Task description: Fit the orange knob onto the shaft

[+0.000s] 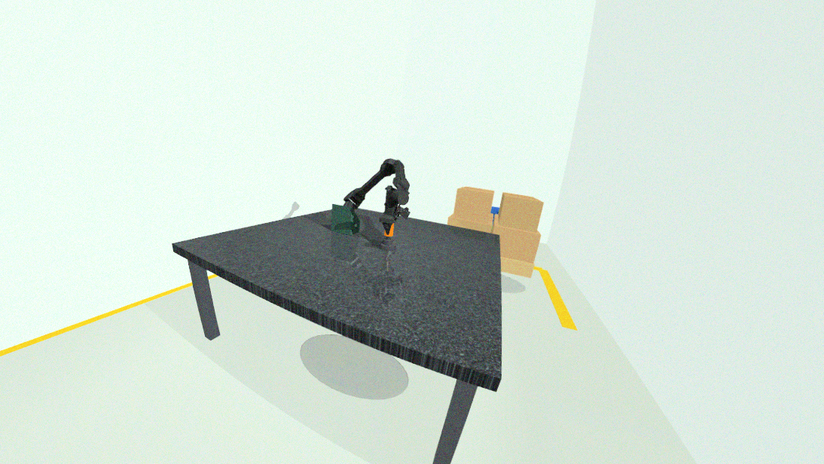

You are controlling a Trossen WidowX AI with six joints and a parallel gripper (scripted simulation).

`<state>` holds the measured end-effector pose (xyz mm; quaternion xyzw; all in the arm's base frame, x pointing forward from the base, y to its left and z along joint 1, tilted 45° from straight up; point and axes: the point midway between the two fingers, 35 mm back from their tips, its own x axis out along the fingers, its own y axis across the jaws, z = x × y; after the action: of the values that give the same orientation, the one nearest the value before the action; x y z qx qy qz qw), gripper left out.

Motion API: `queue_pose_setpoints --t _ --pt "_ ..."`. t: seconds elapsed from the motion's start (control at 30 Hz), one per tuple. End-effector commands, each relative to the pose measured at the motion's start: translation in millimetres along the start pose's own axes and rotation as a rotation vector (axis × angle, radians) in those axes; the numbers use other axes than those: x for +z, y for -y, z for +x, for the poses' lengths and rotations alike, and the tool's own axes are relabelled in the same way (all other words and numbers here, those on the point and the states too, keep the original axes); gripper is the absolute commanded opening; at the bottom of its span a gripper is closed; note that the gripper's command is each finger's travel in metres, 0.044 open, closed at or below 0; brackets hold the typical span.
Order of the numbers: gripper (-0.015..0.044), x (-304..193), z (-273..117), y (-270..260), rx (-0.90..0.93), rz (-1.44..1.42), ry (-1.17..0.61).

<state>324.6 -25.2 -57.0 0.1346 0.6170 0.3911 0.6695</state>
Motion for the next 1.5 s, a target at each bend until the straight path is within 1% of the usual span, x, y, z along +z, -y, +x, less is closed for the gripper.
queue_pose_setpoints --t 0.0,0.1,0.8,1.03,1.47 --pt "0.0000 0.2 -0.5 -0.1 0.001 -0.097 0.001" --pt "0.0000 -1.1 1.8 0.0 0.001 -0.181 0.001" --pt "0.0000 0.2 -0.6 0.0 0.000 -0.190 0.001" --pt "0.0000 -1.3 1.5 -0.3 0.000 -0.390 0.001" --pt "0.0000 0.1 3.1 0.4 0.000 -0.390 0.002"
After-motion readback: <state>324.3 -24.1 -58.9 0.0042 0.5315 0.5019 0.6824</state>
